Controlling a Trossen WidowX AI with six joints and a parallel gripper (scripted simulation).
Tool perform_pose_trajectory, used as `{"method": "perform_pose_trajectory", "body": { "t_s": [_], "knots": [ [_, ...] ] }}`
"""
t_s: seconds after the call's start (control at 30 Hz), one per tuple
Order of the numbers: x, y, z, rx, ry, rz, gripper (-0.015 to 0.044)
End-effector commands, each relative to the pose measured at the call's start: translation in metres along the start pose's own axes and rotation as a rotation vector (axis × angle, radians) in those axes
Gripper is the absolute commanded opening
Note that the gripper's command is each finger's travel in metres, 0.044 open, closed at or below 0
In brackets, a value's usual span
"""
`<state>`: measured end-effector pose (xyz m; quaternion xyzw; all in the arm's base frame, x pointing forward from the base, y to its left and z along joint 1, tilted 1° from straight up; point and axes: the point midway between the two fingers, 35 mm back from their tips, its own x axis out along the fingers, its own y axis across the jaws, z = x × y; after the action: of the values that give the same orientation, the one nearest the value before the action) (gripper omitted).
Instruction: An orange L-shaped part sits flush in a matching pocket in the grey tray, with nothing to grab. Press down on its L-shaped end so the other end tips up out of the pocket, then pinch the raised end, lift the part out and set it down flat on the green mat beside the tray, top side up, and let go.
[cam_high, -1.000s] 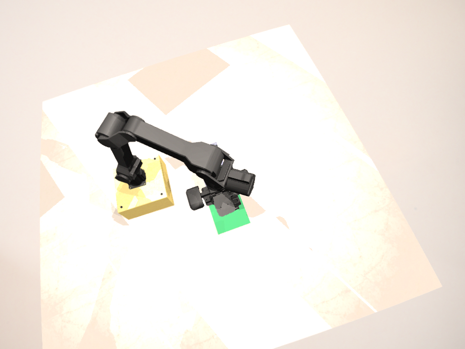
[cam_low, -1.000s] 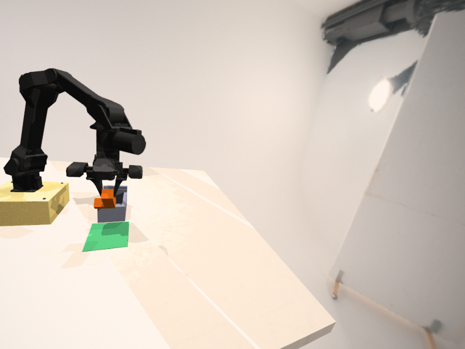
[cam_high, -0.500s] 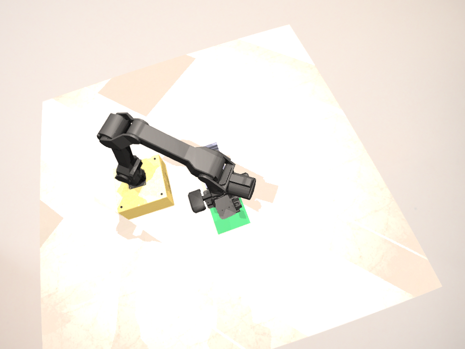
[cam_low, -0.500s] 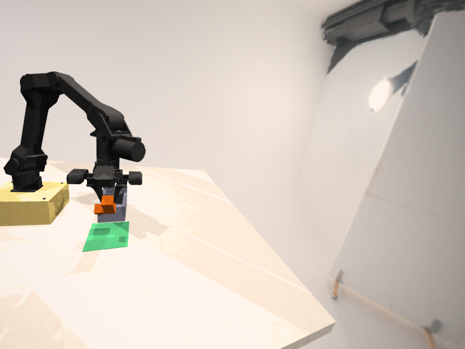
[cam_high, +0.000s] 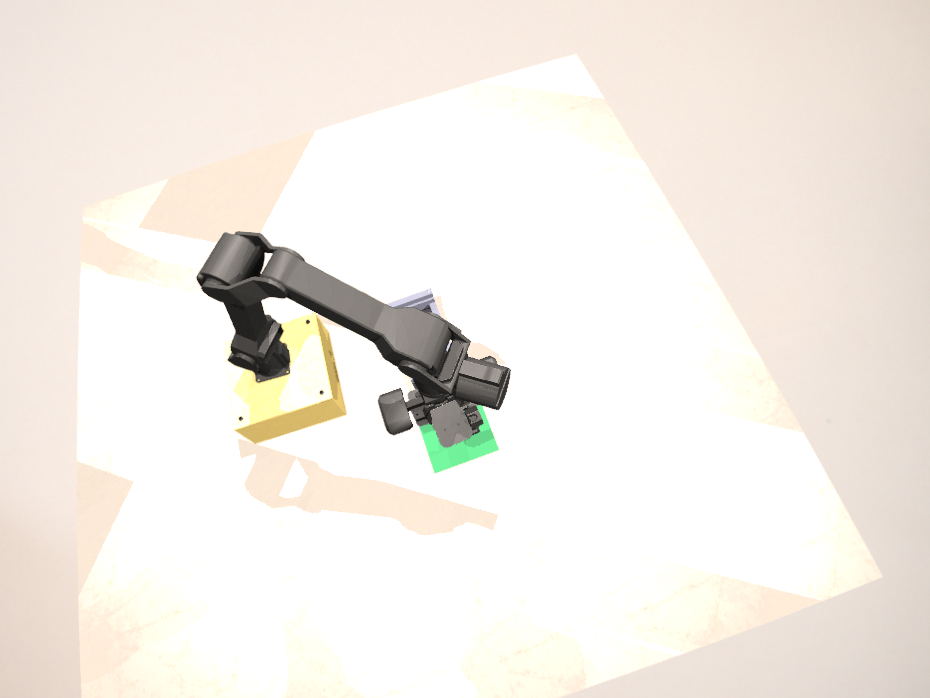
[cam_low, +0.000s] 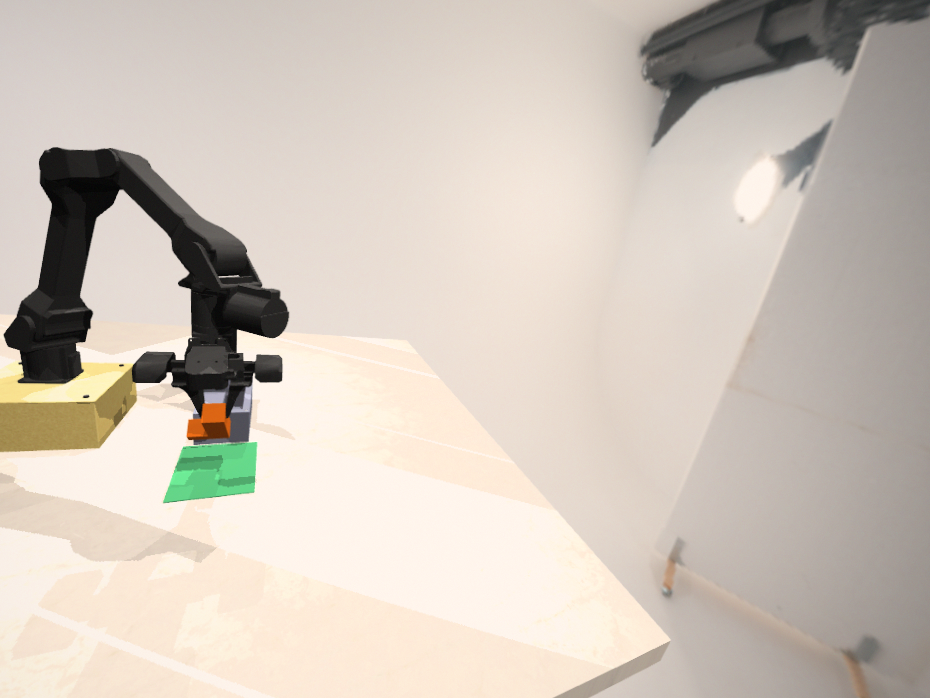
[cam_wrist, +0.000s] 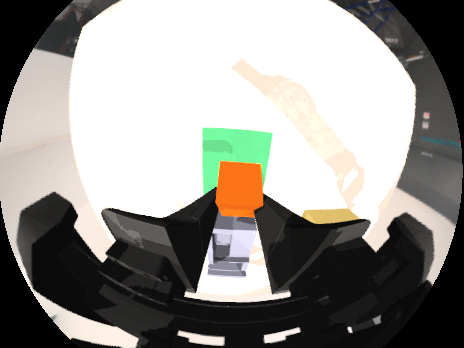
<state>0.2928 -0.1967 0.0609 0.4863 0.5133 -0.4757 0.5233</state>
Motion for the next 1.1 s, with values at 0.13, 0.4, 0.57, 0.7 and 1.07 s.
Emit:
{"method": "perform_pose_trajectory", "body": {
  "t_s": [0.13,0.4,0.57,0.7,1.07],
  "knots": [
    [0.015,-0.001,0.000,-0.004,-0.001,-0.005,0.0000],
    [0.027,-0.001,0.000,-0.004,-0.001,-0.005,0.0000],
    [0.036,-0.001,0.000,-0.004,-0.001,-0.005,0.0000],
    [0.038,-0.001,0.000,-0.004,-0.001,-0.005,0.0000],
    [0.038,-0.001,0.000,-0.004,-0.001,-0.005,0.0000]
  ]
}}
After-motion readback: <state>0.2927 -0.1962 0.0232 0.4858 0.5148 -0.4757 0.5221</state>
